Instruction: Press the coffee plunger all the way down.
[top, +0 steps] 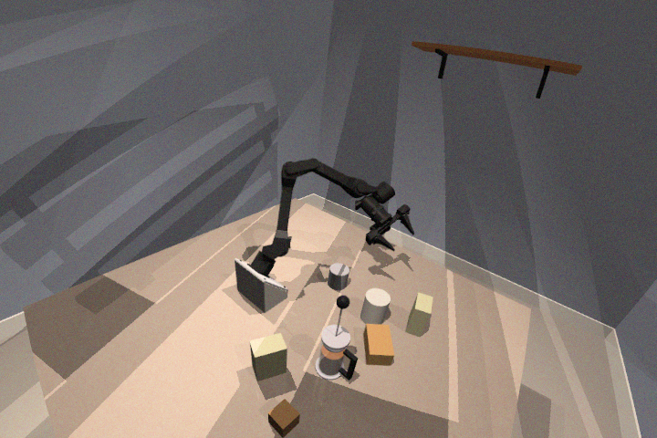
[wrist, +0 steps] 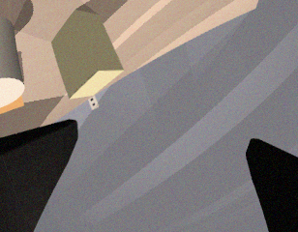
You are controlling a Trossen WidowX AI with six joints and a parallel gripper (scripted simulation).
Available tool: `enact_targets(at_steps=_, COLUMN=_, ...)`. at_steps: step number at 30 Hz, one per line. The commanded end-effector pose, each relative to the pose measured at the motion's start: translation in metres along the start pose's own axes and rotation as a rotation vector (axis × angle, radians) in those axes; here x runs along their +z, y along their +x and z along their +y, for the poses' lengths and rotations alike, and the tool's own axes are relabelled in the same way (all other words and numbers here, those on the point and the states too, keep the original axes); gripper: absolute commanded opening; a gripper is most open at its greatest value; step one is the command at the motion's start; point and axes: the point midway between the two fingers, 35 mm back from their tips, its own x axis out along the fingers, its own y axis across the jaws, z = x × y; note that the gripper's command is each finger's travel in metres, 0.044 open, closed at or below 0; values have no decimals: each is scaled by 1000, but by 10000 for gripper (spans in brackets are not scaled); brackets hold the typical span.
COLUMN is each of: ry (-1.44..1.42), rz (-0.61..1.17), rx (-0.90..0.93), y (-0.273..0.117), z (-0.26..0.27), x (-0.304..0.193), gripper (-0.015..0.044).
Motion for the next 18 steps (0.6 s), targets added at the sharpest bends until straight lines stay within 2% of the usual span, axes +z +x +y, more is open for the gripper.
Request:
enact_targets(at_steps=1, ry=225, rz=44, rx=108, y=38, z=30, x=-40, gripper=440)
enact_targets(at_steps=9, ry=752, rz=135, rx=253, y=82, z=91, x=-127, gripper=440)
enact_targets(at_steps=18, ry=1434, rz=224, rx=306, y=86, z=164, x=-231, gripper=440)
